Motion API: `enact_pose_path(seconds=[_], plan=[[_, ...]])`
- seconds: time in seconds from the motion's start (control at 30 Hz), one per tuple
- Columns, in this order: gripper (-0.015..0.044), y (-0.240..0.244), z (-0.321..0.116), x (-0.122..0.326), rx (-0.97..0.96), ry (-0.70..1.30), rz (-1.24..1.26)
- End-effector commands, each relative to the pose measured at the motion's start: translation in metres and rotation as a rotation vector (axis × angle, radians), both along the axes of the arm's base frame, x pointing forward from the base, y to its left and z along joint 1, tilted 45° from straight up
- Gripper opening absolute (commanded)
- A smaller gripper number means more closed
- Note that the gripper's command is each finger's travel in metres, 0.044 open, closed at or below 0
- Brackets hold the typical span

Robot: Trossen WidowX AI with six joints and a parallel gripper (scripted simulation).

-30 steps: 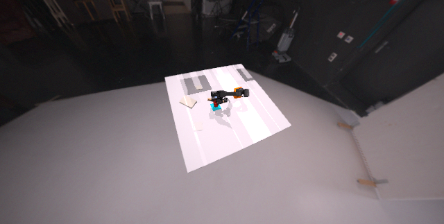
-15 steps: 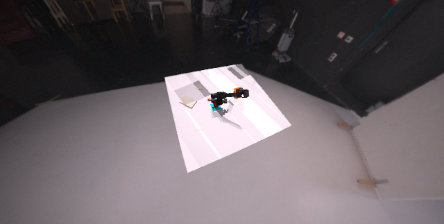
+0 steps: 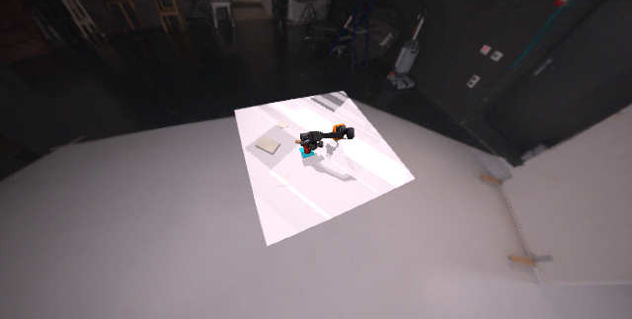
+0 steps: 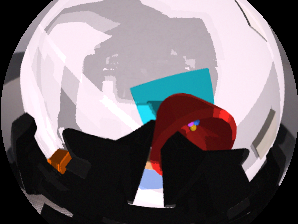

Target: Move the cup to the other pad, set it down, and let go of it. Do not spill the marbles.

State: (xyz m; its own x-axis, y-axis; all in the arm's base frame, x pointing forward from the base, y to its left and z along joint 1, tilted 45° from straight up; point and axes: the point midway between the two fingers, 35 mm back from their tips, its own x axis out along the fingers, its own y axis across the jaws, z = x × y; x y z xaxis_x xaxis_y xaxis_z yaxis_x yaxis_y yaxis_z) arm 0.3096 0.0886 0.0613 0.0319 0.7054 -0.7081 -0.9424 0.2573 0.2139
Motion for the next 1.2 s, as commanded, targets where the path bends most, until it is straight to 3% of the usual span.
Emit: enact_pose_path(seconds=[0.0, 0.13, 1.17], plan=[[0.0026, 0.0, 0.0, 0.0, 0.0, 0.0, 0.001], [0.0128, 0.0, 0.0, 0.0, 0.0, 0.0, 0.001], [0.0128, -0.026, 0.025, 0.001, 0.0, 0.003, 0.0]])
